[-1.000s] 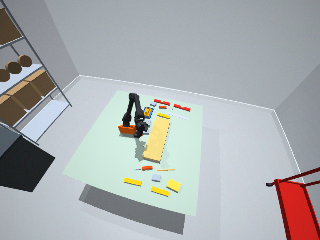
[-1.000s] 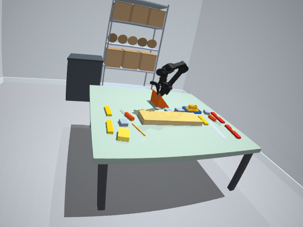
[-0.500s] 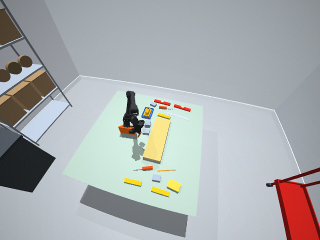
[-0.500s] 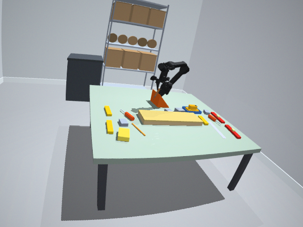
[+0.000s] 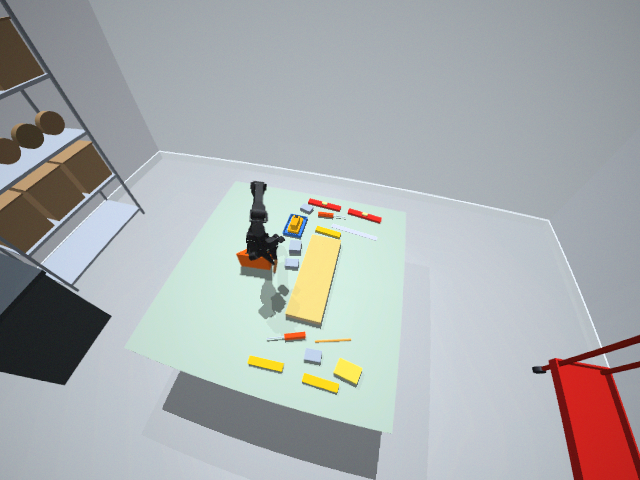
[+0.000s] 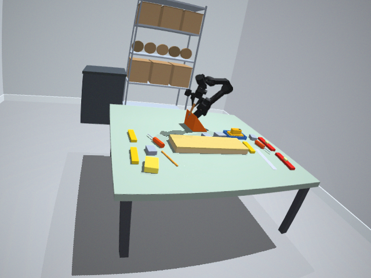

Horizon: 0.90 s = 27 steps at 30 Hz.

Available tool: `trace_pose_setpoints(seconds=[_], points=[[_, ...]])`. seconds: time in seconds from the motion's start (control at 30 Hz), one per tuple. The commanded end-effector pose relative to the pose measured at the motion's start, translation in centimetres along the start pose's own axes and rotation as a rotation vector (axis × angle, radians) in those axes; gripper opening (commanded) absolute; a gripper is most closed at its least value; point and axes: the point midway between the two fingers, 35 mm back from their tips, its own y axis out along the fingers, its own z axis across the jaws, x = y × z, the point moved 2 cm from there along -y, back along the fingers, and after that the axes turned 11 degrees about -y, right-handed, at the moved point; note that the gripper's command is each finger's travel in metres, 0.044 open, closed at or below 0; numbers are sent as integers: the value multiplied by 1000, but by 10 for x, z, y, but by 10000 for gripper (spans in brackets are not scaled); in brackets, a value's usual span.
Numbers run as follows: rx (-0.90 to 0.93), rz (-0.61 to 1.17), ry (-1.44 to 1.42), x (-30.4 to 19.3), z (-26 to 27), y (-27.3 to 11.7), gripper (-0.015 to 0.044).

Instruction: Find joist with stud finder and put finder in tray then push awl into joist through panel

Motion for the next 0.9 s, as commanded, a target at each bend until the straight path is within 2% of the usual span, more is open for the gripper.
trace_pose_setpoints(seconds=[0.0, 0.73, 0.87], points=[[-36, -57, 39, -4, -1, -7, 0], [-248, -401, 248, -30, -8, -39, 0], [-213, -358, 211, -21, -6, -35, 0]])
